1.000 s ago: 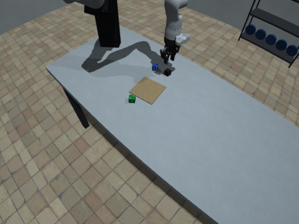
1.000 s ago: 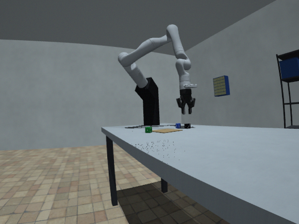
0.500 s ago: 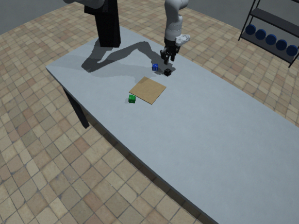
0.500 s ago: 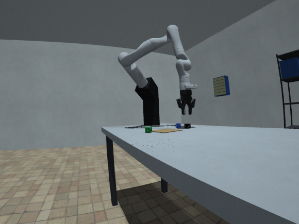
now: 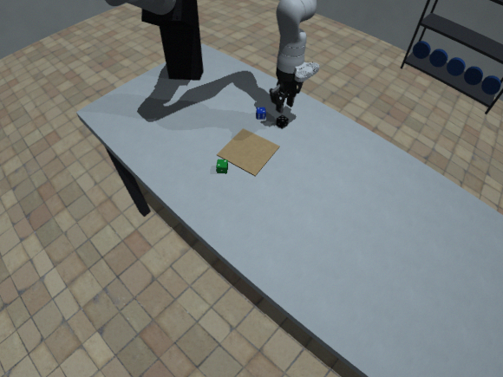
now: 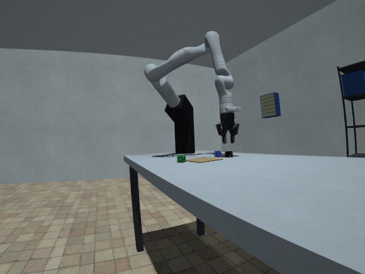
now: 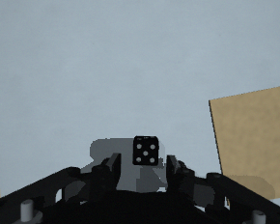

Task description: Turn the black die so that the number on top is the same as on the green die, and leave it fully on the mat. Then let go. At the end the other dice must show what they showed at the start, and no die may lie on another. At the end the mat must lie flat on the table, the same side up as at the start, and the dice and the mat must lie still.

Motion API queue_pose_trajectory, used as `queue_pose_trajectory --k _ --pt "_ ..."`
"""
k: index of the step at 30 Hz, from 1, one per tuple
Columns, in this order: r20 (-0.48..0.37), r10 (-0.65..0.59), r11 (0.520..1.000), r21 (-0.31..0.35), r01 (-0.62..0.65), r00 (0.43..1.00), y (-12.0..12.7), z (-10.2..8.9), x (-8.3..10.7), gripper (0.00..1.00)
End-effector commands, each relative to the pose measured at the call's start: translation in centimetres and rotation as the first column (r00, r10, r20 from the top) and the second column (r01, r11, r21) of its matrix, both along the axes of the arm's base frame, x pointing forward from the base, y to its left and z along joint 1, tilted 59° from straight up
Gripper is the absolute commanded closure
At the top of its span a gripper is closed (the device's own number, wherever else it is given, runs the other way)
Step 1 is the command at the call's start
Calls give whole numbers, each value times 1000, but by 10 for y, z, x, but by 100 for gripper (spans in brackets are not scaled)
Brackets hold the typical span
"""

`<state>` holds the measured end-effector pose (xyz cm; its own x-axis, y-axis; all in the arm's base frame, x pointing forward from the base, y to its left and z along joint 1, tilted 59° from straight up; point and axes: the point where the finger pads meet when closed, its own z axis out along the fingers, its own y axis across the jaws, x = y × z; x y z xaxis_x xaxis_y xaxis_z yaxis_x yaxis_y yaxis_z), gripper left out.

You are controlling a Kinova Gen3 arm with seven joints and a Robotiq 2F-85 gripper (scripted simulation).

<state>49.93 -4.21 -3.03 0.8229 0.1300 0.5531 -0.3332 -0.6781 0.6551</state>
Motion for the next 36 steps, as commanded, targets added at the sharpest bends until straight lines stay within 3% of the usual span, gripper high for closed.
queue_pose_trajectory --k 1,36 --pt "0 -6 1000 1 6 1000 -4 -1 1 54" --pt "0 -6 1000 1 6 1000 -24 -16 13 54"
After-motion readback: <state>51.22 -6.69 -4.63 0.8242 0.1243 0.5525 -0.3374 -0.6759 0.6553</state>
